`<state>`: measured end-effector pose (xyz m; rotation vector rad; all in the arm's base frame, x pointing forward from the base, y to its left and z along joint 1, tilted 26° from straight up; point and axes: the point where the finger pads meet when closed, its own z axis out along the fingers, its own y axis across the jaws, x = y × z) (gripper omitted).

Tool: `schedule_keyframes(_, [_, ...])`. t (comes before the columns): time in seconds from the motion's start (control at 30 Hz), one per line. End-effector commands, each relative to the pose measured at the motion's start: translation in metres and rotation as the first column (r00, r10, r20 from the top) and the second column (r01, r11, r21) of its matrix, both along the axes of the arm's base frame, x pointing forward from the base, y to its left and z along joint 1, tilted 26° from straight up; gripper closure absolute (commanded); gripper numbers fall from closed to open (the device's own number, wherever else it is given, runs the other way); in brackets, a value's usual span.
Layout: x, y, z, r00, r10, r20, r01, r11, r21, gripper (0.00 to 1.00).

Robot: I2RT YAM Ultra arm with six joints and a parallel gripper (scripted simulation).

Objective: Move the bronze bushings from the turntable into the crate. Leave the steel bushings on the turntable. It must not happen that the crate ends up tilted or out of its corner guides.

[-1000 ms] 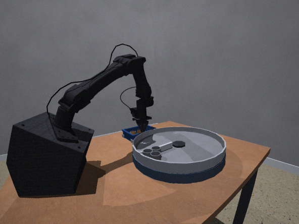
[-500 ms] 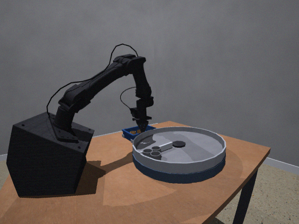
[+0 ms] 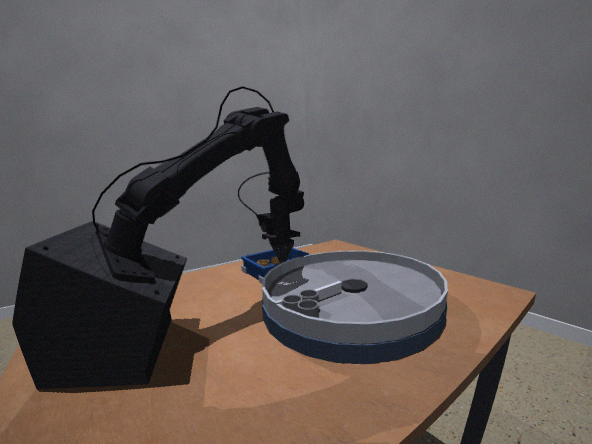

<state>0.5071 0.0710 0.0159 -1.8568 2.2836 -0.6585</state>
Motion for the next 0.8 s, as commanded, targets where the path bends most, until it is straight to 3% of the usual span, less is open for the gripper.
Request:
schedule_keyframes(0.0, [0.010,0.012,0.023,0.998,0.025,0.051,-0.026,0.999,0.024,1.00])
schedule_keyframes(0.4, [0.010,0.011,0.023,0.998,0.024,0.051,-0.025,0.999,0.024,1.00])
schedule_keyframes(0.6, [0.008,0.007,0.007,1.000,0.020,0.019,-0.020,1.000,0.016,1.00])
schedule_keyframes(0.7, [0.009,0.007,0.008,1.000,0.019,0.020,-0.019,1.000,0.016,1.00])
schedule_keyframes(0.73, [0.011,0.009,0.022,0.999,0.021,0.047,-0.022,0.999,0.023,1.00])
schedule_keyframes(0.77, [0.012,0.008,0.022,0.999,0.020,0.050,-0.021,1.000,0.024,1.00])
